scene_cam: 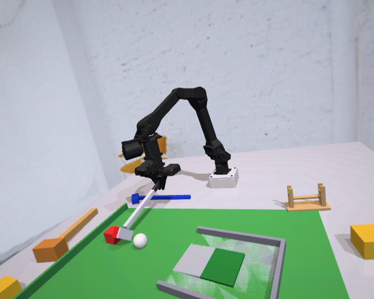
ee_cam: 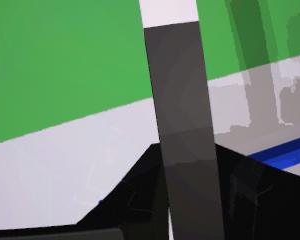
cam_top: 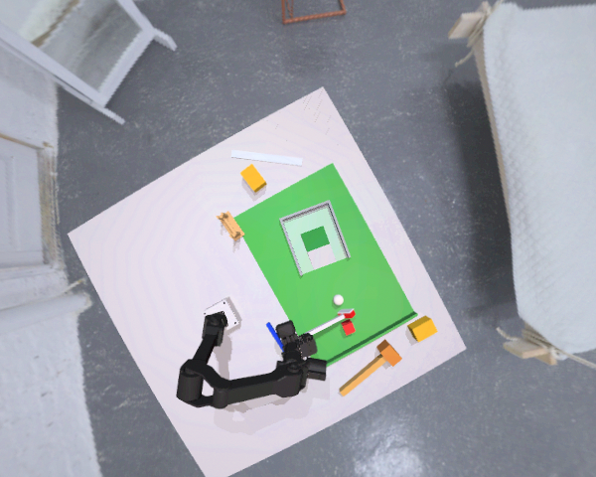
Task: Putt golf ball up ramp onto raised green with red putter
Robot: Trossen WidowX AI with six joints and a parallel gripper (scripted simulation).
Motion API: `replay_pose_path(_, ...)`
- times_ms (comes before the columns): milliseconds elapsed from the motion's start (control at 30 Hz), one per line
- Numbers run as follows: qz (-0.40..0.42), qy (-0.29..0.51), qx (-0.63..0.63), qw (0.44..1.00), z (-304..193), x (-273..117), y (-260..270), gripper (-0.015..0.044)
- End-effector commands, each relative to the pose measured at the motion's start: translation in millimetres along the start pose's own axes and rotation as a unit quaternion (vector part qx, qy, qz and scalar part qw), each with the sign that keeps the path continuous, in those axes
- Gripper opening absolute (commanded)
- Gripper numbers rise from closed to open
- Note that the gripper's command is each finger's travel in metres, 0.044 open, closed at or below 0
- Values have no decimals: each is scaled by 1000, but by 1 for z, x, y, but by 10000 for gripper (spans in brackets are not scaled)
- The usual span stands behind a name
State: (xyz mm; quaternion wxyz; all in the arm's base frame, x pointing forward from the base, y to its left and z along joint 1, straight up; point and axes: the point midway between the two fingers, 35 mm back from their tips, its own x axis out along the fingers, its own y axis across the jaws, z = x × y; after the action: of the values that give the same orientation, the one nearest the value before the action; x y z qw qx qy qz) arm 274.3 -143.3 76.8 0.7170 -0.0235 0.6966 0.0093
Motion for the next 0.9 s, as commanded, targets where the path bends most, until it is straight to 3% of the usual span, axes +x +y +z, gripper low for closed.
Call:
replay_pose_path(0, 0, 0, 3, 1000, 0, 7, 0, 0)
replay_pose_path(867, 0, 2, 7, 1000, -2, 10, -19, 0)
